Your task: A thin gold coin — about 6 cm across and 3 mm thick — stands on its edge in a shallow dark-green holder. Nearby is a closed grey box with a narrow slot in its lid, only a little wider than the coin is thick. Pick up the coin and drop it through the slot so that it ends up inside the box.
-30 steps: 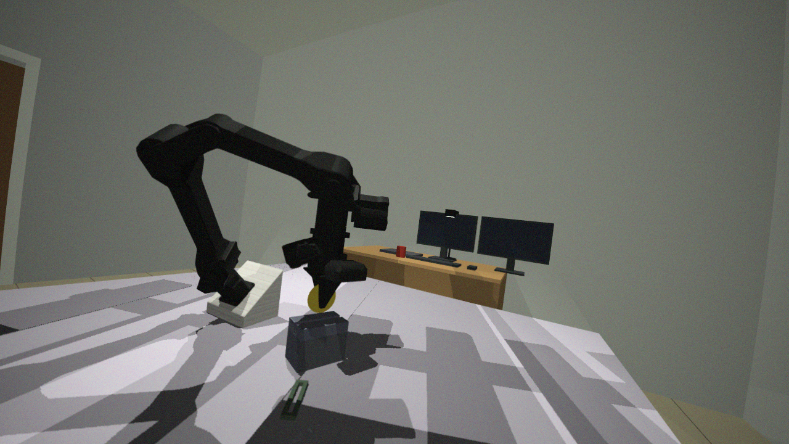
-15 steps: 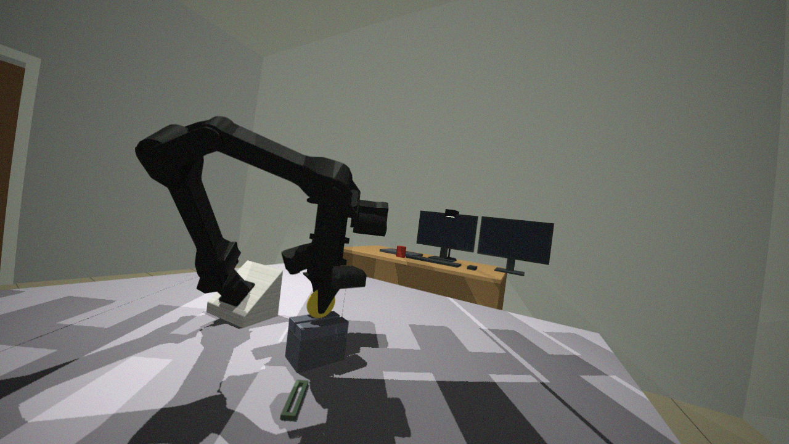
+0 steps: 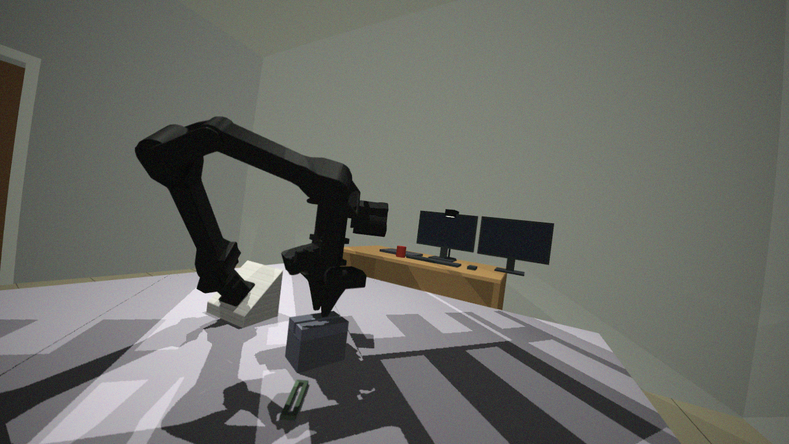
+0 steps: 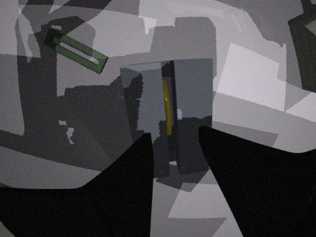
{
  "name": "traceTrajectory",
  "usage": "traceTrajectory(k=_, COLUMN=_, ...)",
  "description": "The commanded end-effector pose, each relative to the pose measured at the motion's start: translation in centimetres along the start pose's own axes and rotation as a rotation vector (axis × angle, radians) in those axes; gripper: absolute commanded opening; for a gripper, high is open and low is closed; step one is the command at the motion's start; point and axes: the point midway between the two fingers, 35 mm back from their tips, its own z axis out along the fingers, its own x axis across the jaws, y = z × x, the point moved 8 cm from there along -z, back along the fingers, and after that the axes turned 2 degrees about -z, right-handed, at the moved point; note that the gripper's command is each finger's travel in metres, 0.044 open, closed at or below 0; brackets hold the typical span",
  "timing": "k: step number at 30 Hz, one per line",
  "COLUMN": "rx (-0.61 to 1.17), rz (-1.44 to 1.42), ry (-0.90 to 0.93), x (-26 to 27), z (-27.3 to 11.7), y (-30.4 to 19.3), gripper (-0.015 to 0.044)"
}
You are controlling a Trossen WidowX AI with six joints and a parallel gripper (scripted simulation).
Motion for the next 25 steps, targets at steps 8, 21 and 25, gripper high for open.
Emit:
traceTrajectory(k=8, rx=0.000, rz=0.000, ry=-0.001, x=0.0, z=-1.8, y=0.0, gripper=0.0344)
traceTrajectory(k=21, rx=-0.005, rz=-0.004, ry=0.000, x=-0.3, z=-6.2, y=0.3, gripper=0.0440)
traceTrajectory(k=25, rx=-0.005, rz=-0.004, ry=0.000, x=-0.3, z=-6.2, y=0.3, gripper=0.0440)
